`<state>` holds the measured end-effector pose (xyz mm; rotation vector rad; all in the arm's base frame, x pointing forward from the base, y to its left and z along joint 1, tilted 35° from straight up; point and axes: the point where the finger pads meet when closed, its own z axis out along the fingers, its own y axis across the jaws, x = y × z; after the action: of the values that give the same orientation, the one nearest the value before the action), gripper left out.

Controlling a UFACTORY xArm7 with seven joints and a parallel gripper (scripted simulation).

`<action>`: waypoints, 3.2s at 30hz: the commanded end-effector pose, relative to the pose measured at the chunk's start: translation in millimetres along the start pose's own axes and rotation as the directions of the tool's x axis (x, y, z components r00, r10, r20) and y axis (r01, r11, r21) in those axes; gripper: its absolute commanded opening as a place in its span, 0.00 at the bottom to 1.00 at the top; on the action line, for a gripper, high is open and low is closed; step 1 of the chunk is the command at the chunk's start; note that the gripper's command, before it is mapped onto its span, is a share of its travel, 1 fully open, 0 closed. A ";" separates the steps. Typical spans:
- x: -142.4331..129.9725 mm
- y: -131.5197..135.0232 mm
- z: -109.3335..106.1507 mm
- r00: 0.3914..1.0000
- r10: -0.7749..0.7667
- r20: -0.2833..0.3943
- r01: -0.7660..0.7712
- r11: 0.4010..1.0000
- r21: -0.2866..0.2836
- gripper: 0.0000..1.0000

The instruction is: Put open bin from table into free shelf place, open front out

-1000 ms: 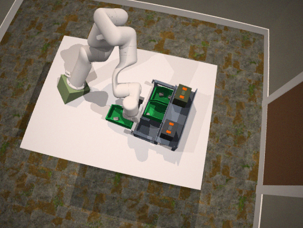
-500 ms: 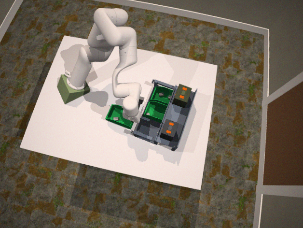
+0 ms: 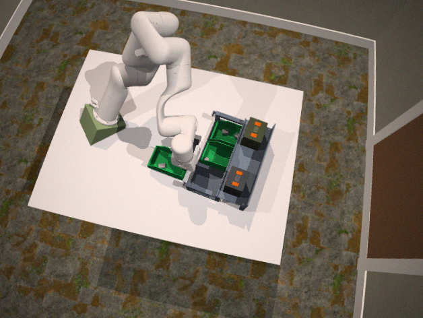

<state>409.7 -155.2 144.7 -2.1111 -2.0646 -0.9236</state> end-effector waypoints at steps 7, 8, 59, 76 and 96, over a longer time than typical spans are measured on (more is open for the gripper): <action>-1.1 11.0 -1.7 1.000 0.000 0.003 0.000 1.000 -0.003 0.00; -1.1 11.0 -1.7 1.000 0.000 0.003 0.000 1.000 -0.003 0.00; -1.2 40.6 -1.8 1.000 0.000 0.003 0.000 1.000 -0.004 0.00; -1.2 50.5 -1.9 1.000 0.000 0.003 0.000 1.000 -0.004 0.00; -1.1 60.4 -1.9 1.000 0.000 0.003 0.000 1.000 -0.004 0.00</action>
<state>464.2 -161.4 166.3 -2.1108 -2.0650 -0.9238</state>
